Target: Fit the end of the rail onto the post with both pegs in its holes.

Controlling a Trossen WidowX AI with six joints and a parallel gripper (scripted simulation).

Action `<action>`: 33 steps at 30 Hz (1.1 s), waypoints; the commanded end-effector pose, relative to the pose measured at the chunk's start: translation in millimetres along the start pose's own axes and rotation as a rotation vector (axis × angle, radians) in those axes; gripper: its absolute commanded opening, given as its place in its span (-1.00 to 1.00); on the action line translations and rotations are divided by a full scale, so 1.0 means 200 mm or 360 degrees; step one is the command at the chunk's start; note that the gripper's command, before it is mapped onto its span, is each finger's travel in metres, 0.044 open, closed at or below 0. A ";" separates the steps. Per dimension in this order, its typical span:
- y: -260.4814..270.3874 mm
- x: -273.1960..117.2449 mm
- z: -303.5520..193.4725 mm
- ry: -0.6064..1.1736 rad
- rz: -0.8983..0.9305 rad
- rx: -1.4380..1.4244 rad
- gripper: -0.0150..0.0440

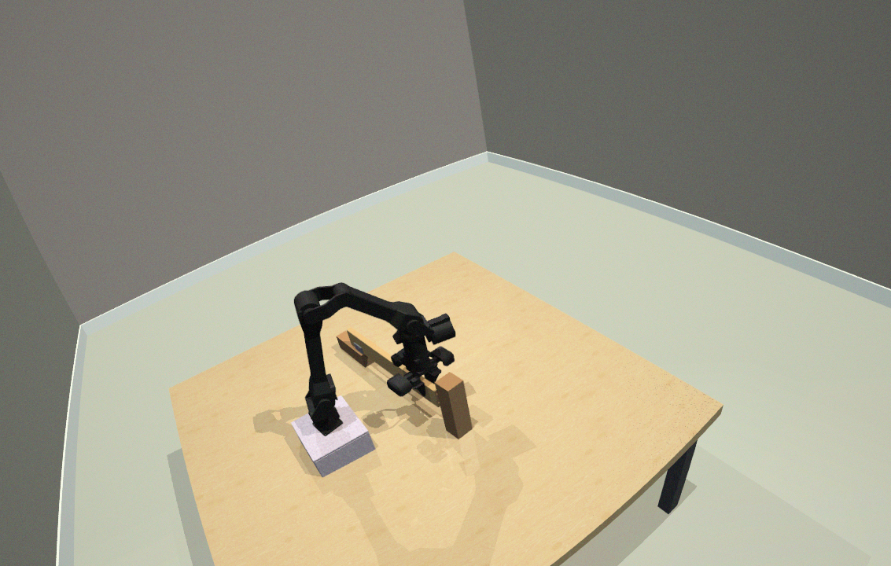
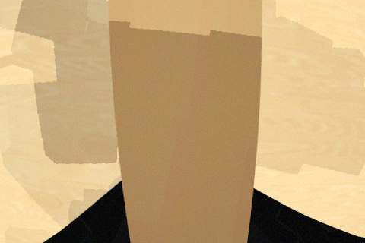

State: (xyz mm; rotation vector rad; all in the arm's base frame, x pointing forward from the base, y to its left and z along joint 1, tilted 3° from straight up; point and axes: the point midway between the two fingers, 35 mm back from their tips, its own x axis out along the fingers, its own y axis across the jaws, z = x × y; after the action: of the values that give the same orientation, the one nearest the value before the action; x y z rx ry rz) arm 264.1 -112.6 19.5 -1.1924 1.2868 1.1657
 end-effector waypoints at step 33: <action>0.00 -0.01 -0.06 0.0004 -0.0007 -0.0001 -0.49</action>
State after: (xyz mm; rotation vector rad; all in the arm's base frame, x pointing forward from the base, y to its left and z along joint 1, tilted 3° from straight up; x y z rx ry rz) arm 263.7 -123.1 20.6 -1.1943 1.2878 1.1642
